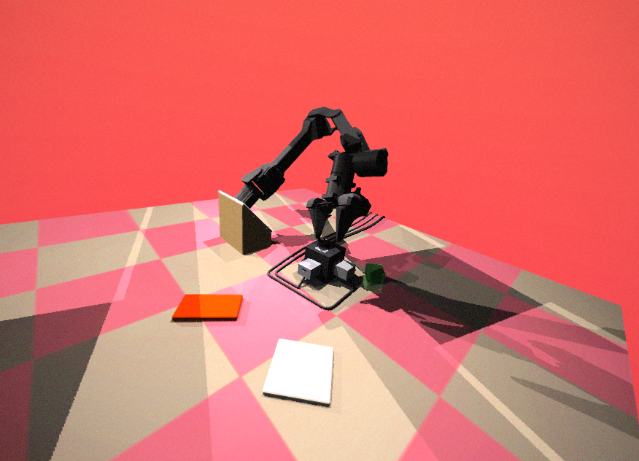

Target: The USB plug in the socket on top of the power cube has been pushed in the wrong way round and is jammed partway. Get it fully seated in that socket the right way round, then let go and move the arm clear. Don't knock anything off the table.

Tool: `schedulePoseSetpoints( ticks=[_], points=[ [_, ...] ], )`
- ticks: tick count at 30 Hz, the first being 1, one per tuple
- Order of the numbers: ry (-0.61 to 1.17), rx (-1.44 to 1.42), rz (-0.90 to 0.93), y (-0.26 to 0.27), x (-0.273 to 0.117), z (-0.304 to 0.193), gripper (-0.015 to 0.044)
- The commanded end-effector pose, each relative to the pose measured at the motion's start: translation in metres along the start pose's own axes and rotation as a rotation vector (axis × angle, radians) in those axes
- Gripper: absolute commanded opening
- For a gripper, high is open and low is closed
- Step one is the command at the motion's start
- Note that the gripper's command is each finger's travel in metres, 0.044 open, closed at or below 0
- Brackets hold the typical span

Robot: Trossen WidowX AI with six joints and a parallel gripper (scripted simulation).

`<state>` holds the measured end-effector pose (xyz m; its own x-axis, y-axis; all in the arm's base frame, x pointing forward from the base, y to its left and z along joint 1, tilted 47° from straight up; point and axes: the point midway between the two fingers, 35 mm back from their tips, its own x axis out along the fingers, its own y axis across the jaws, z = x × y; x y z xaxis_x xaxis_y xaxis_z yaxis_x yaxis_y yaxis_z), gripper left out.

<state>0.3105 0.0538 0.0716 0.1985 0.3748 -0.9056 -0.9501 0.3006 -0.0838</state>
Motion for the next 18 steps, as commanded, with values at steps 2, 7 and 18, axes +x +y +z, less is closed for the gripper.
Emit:
schedulePoseSetpoints(
  ticks=[2,7,18],
  points=[
    [-0.407,-0.385,0.288,0.029,-0.028,-0.007,0.044],
    [-0.41,-0.387,0.289,0.04,-0.027,-0.013,0.044],
    [-0.41,-0.387,0.289,0.04,-0.027,-0.013,0.044]
  ],
)
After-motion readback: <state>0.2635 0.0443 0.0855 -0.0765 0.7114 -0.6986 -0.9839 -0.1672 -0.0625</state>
